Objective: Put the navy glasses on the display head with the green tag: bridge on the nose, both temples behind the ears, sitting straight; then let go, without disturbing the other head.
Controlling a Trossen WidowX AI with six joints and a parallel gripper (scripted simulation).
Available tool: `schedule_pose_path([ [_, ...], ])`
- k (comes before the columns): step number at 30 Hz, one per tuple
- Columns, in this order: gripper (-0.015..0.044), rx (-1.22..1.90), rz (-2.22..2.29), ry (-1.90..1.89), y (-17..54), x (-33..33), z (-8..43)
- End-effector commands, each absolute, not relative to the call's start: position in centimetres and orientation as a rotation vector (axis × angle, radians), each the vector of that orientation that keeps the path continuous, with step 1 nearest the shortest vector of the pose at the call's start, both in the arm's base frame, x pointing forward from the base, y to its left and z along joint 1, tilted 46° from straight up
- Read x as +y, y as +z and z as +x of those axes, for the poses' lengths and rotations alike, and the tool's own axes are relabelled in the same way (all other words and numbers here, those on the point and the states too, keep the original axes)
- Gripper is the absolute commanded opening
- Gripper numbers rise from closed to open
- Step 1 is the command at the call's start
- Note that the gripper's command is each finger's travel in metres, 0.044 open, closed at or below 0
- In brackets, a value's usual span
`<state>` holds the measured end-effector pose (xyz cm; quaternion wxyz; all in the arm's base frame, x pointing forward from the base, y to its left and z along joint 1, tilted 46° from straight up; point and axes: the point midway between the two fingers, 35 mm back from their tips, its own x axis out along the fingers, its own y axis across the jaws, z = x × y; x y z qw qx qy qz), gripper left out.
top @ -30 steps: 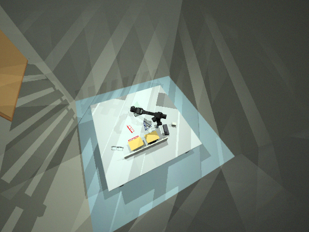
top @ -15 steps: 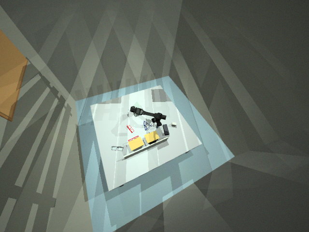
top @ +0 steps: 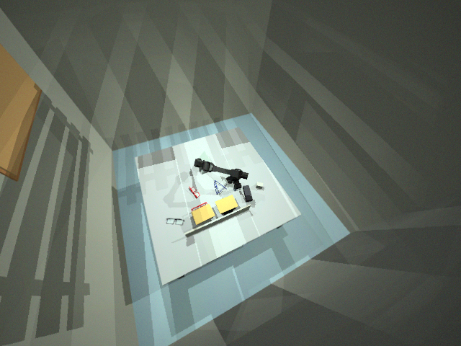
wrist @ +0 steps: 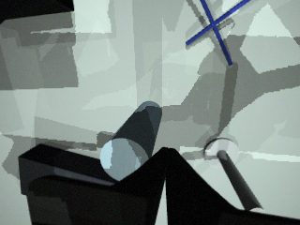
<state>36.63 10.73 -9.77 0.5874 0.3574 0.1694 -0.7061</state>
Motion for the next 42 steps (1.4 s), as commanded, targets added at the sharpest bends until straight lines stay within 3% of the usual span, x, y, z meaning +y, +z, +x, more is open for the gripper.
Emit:
schedule_pose_path([
  [1,0.0000,0.393,0.825,-1.646,-9.8,10.5,36.8],
  [42,0.0000,0.393,0.825,-1.645,-9.5,10.1,38.7],
])
